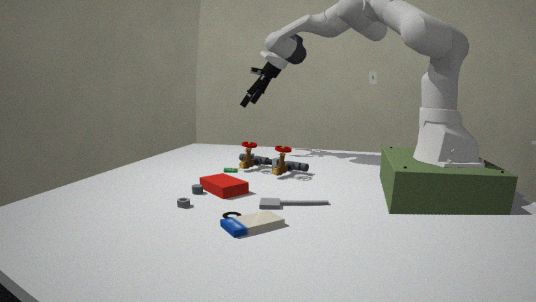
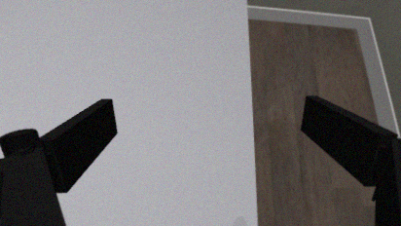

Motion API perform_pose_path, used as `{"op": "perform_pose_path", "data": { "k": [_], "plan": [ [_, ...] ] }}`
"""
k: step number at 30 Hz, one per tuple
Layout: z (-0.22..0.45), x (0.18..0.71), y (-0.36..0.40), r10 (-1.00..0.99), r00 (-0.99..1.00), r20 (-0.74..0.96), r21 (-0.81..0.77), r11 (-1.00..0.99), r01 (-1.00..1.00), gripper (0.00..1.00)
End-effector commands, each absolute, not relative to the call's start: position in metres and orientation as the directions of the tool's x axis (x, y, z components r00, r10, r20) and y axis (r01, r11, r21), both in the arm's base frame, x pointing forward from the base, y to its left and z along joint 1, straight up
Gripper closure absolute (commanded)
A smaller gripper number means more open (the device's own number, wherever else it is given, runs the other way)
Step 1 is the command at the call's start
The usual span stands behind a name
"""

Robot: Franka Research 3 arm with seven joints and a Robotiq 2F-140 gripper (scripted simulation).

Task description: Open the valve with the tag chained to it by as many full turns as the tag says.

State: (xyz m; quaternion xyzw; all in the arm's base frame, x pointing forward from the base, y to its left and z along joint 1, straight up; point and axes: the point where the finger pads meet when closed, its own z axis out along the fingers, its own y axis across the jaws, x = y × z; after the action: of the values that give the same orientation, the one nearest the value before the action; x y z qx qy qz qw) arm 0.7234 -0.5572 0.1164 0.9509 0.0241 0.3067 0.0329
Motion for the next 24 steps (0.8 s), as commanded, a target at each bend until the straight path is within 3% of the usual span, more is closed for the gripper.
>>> {"op": "perform_pose_path", "data": {
  "k": [1, 18, 24],
  "plan": [
    [0.117, 0.723, -0.557, 0.066, 0.811, 0.582, 0.077, -0.997, 0.026, 0.00],
    [0.117, 0.724, -0.556, 0.066, 0.811, 0.581, 0.077, -0.997, 0.026, 0.00],
    [0.108, 0.740, -0.466, 0.061, 0.879, 0.473, 0.000, -0.998, 0.070, 0.00]
  ]
}}
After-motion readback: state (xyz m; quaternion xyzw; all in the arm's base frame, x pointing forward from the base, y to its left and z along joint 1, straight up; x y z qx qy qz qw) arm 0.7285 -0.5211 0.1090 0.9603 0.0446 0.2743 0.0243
